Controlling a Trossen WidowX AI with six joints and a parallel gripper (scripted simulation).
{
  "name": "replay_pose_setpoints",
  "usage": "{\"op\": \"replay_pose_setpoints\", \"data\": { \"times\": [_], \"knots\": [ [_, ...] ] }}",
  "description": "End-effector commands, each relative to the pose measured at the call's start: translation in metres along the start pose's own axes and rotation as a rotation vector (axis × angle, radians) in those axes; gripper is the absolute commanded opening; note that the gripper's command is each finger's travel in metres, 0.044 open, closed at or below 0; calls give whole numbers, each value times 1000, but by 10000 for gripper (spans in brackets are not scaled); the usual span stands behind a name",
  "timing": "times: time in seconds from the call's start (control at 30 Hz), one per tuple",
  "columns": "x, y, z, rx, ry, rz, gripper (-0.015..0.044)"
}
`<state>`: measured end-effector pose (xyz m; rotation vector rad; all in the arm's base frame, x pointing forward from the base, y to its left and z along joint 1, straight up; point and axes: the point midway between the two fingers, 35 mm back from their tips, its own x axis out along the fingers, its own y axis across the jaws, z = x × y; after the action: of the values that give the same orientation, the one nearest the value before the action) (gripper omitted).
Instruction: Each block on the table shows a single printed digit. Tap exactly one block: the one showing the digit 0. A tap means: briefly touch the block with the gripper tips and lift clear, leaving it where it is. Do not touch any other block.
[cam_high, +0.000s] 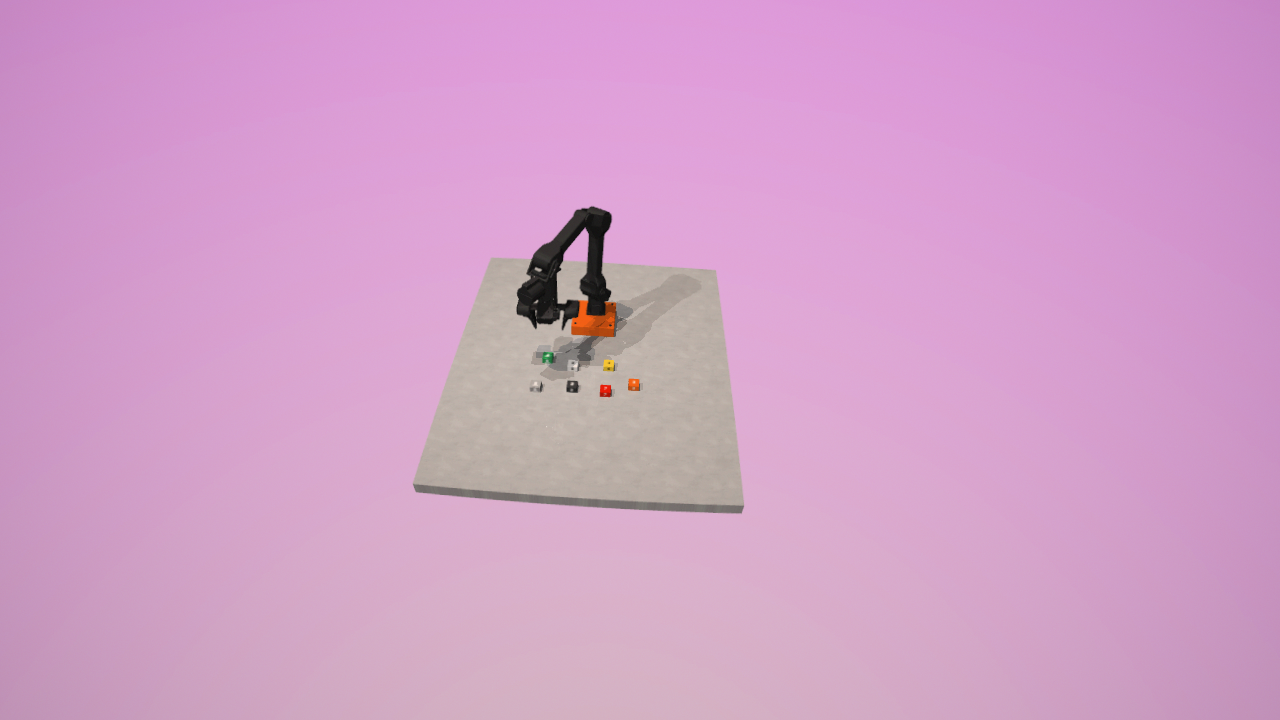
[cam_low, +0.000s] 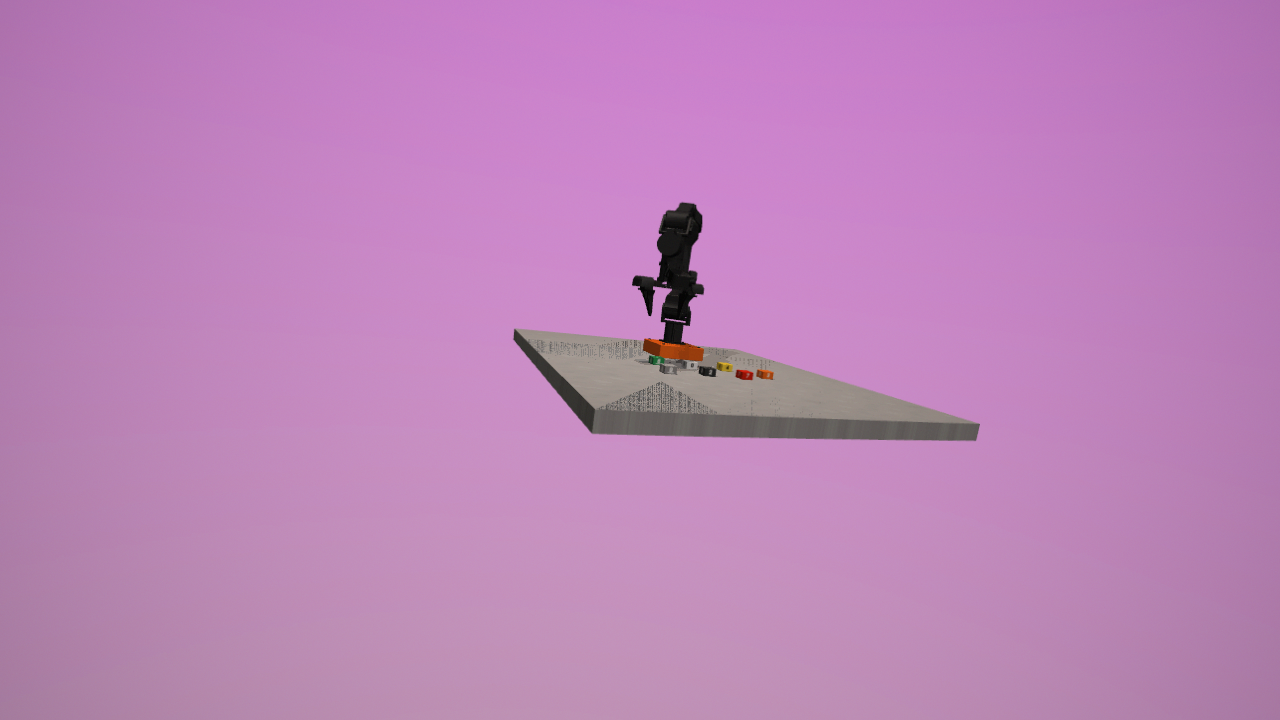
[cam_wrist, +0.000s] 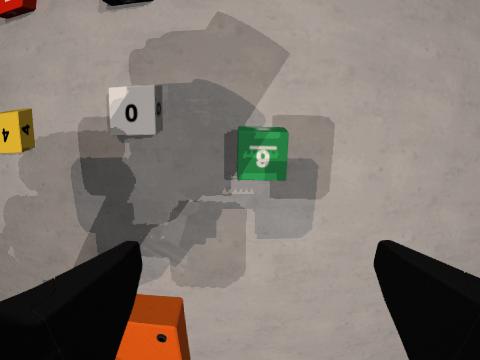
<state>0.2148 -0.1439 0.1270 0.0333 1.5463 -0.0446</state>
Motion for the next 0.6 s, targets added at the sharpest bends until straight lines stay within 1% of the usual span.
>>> {"op": "replay_pose_setpoints", "data": {
  "times": [0.0, 0.2, 0.57],
  "knots": [
    [0, 6, 5, 2, 4, -1, 400],
    [0, 65, 42, 2, 0, 5, 400],
    [0, 68, 43, 2, 0, 5, 400]
  ]
}}
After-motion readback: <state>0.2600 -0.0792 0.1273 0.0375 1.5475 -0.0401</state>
